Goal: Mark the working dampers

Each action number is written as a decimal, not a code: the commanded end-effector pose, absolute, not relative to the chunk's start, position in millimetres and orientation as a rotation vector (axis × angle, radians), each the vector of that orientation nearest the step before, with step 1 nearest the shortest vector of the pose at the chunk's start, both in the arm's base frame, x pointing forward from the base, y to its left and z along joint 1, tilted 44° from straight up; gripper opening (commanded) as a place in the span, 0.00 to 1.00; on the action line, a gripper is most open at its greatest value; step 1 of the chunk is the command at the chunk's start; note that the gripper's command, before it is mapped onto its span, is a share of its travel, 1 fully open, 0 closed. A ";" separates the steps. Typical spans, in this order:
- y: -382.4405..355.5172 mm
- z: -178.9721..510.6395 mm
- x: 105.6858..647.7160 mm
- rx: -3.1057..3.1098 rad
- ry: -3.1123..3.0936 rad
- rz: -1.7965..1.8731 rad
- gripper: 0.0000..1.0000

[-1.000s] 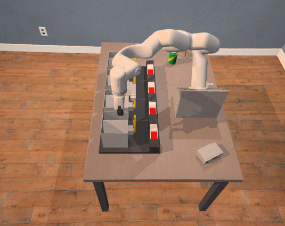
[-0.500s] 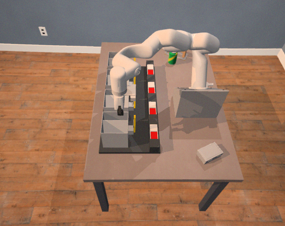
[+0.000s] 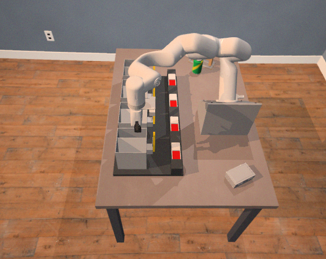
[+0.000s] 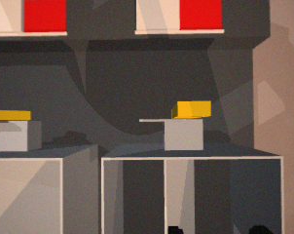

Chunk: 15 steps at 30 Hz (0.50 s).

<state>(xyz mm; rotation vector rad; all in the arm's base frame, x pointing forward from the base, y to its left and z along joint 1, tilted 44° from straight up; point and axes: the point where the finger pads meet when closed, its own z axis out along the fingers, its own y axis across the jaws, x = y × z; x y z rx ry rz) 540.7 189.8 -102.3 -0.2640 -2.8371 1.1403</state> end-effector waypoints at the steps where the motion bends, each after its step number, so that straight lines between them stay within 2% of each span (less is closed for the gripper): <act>1: 191.5 -100.4 542.0 -0.264 -2.843 1.137 0.39; 9: 191.5 -100.4 542.0 -0.264 -2.843 1.137 0.39; 10: 191.5 -100.4 542.0 -0.264 -2.843 1.137 0.00; 15: 191.5 -100.4 542.0 -0.264 -2.843 1.137 0.00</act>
